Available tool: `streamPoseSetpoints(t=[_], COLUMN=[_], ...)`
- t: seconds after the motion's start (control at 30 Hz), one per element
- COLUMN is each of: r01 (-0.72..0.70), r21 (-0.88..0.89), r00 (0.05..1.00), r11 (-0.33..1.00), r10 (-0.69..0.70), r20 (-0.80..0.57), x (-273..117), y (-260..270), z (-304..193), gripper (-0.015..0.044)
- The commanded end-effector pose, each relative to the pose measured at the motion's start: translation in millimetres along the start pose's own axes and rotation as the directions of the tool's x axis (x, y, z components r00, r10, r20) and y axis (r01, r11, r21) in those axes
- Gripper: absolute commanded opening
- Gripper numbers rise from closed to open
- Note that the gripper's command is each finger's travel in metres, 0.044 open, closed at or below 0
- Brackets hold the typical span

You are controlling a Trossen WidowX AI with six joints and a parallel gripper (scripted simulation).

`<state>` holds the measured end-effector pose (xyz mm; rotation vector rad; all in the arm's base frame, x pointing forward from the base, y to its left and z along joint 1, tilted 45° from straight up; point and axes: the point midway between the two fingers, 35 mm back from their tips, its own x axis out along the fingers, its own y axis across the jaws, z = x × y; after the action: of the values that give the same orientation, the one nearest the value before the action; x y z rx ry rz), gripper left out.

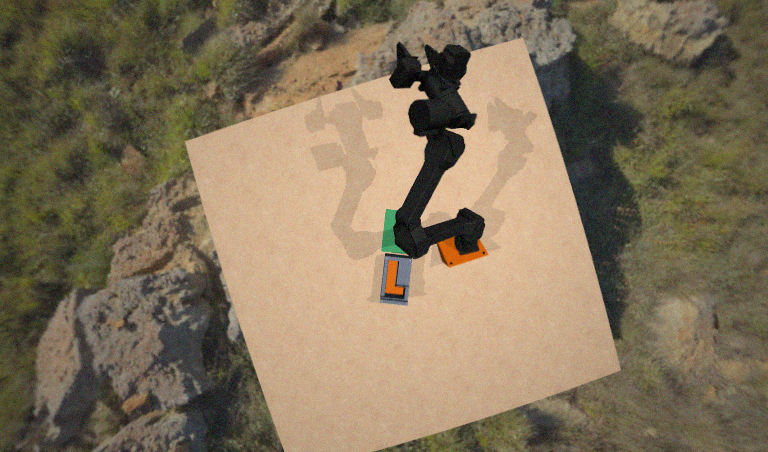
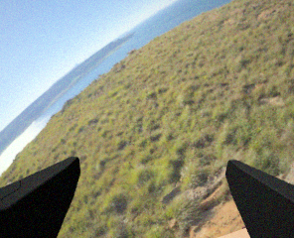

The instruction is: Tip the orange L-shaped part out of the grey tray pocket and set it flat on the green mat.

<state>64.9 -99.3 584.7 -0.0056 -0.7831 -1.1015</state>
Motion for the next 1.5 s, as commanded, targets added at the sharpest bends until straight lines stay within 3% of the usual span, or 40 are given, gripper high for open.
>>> streamPoseSetpoints(t=[0.0,0.27,0.6,0.83,1.17,1.47], r01=[-0.001,-0.041,0.009,0.224,0.547,0.660], r21=[0.010,0.208,0.577,0.736,0.649,0.436], r00=[1.000,0.999,0.986,0.925,0.668,0.336], r11=[1.000,0.977,0.817,0.639,0.529,0.612], r10=[0.001,0.046,0.091,0.098,0.193,0.279], r20=[0.000,-0.020,-0.143,-0.366,-0.719,-0.900], x=[0.2,7.8,52.4,93.2,94.6,25.8], y=[-1.1,-29.9,-83.5,-100.6,-48.6,37.5], z=[0.8,6.2,-33.7,-118.7,-277.0,-382.7], gripper=[0.0374,0.0180,0.0180,0.0180,0.0180,0.0180])
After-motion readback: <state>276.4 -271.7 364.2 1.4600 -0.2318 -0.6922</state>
